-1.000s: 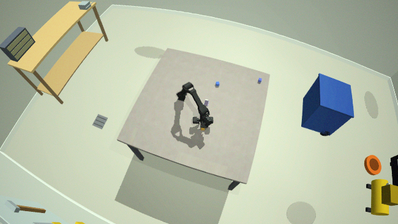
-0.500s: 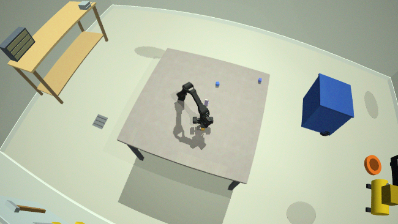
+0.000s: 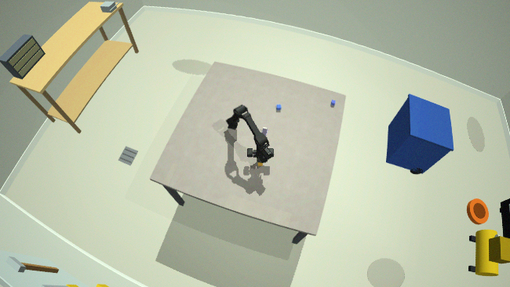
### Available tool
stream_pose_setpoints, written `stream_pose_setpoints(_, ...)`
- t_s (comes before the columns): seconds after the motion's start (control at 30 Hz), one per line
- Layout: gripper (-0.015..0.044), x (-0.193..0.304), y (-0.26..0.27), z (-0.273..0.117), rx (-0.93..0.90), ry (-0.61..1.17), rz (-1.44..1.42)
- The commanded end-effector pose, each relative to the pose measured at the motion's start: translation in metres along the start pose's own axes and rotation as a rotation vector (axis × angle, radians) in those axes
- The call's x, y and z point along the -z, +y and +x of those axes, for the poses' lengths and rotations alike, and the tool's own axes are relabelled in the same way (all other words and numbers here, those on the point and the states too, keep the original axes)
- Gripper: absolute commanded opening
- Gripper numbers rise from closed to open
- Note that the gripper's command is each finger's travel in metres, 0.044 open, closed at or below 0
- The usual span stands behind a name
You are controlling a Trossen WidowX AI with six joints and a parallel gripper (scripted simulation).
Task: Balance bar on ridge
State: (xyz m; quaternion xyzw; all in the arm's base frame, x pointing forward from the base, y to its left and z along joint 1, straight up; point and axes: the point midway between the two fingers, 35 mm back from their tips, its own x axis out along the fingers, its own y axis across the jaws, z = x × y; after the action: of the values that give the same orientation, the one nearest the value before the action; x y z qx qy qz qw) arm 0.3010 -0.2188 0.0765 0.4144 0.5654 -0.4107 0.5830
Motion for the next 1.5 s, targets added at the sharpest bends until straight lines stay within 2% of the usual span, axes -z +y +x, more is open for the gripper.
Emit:
stream_pose_setpoints(0.0, 0.0000, -0.002, 0.001, -0.011, -0.002, -0.006, -0.002)
stream_pose_setpoints(1.03, 0.0000, 0.003, -0.002, -0.087, 0.000, -0.009, -0.005)
stream_pose_setpoints(1.47, 0.0000, 0.046, 0.021, -0.089, -0.002, -0.005, 0.053)
